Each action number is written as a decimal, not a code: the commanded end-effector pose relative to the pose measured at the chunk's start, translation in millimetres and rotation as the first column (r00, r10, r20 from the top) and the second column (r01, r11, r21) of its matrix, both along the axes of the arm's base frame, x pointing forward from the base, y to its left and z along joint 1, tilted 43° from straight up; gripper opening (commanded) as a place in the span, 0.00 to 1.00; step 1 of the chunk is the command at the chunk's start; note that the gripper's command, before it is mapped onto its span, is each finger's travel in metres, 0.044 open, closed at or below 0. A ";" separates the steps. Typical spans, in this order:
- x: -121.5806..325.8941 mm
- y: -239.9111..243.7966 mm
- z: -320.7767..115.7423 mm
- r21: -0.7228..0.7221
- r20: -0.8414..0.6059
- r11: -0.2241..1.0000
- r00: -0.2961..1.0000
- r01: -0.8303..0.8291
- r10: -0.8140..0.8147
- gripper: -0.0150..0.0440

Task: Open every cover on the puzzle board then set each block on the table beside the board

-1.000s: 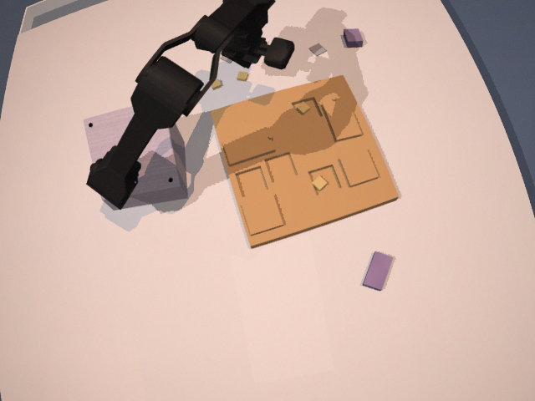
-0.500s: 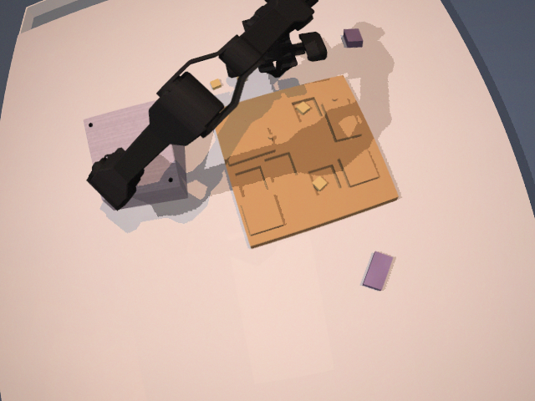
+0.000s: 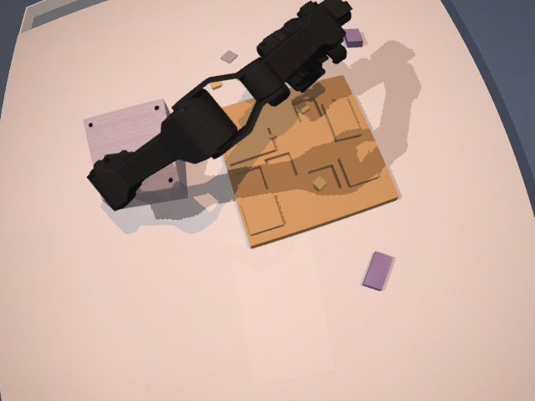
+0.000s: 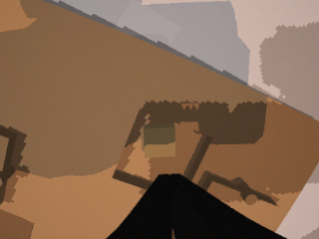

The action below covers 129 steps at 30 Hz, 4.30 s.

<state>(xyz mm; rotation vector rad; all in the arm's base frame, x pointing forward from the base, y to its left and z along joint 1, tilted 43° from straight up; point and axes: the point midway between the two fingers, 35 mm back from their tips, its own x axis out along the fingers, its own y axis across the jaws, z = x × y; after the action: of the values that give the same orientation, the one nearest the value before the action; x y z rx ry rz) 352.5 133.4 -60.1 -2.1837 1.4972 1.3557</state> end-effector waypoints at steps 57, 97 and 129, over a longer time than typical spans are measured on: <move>16.1 -50.9 -37.4 -0.009 -0.017 0.999 0.999 -0.034 0.034 0.25; 14.2 -47.1 -36.5 -0.007 -0.019 0.999 0.999 -0.035 0.035 0.25; 11.1 -38.2 -28.9 -0.008 -0.018 0.999 0.999 -0.035 0.035 0.25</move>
<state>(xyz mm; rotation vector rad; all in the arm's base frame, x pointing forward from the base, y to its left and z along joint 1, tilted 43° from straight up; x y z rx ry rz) 363.6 94.3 -89.4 -2.2272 1.4806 1.3895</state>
